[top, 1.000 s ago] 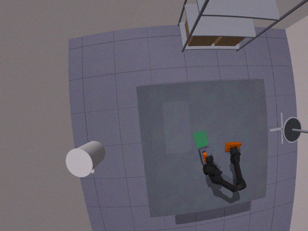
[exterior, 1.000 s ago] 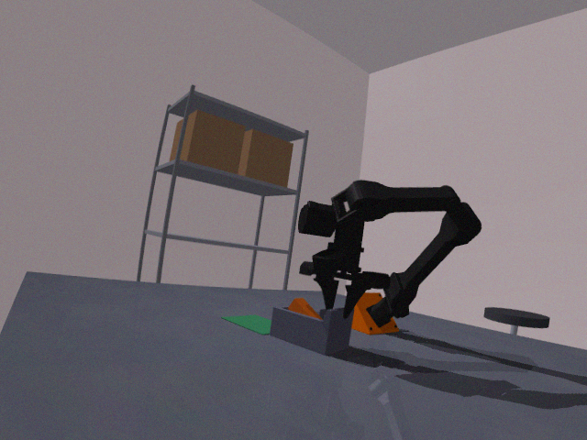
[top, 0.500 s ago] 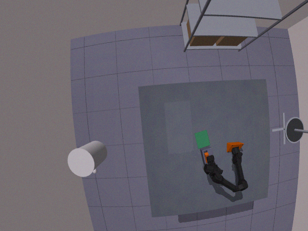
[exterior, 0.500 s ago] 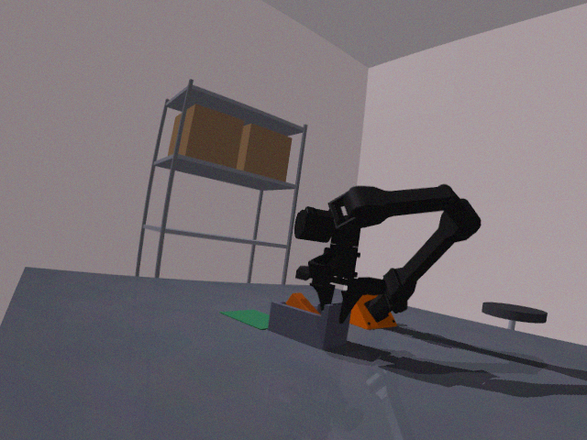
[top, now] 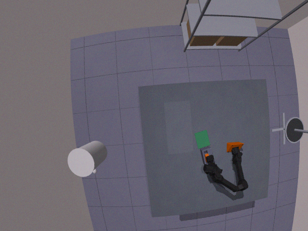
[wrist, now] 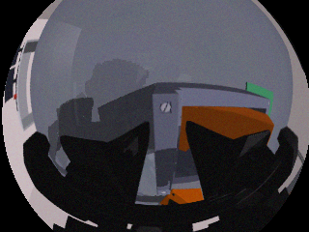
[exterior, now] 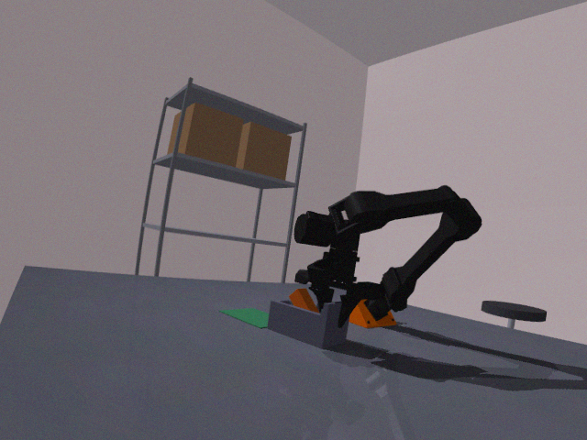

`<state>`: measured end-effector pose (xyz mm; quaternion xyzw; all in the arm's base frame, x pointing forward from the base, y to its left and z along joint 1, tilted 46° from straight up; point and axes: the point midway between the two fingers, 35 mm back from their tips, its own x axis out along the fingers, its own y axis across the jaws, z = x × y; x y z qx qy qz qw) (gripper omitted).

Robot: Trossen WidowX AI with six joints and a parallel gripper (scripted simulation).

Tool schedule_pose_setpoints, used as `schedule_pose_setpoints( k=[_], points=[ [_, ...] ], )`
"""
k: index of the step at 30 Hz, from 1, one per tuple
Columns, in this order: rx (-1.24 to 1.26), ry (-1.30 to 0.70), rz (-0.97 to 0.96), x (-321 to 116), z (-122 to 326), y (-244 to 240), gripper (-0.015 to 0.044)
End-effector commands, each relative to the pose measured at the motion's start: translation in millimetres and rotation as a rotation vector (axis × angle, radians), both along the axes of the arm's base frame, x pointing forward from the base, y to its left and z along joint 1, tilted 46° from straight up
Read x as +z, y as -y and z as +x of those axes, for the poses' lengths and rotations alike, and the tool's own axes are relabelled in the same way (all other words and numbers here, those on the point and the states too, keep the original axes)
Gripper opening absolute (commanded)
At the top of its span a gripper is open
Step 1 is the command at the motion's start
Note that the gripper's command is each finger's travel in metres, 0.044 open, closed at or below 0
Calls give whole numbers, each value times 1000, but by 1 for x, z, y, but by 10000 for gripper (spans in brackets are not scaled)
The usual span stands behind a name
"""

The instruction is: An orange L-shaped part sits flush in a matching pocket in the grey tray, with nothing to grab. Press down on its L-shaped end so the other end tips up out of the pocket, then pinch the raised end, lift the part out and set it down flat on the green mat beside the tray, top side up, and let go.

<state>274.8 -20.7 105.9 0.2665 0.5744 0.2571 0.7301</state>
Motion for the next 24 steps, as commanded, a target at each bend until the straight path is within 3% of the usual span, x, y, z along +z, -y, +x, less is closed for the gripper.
schedule_pose_setpoints(
  k=[1,24],
  points=[
    [10,0,5,-2,0,-4,180],
    [10,0,5,17,-4,-2,180]
  ],
)
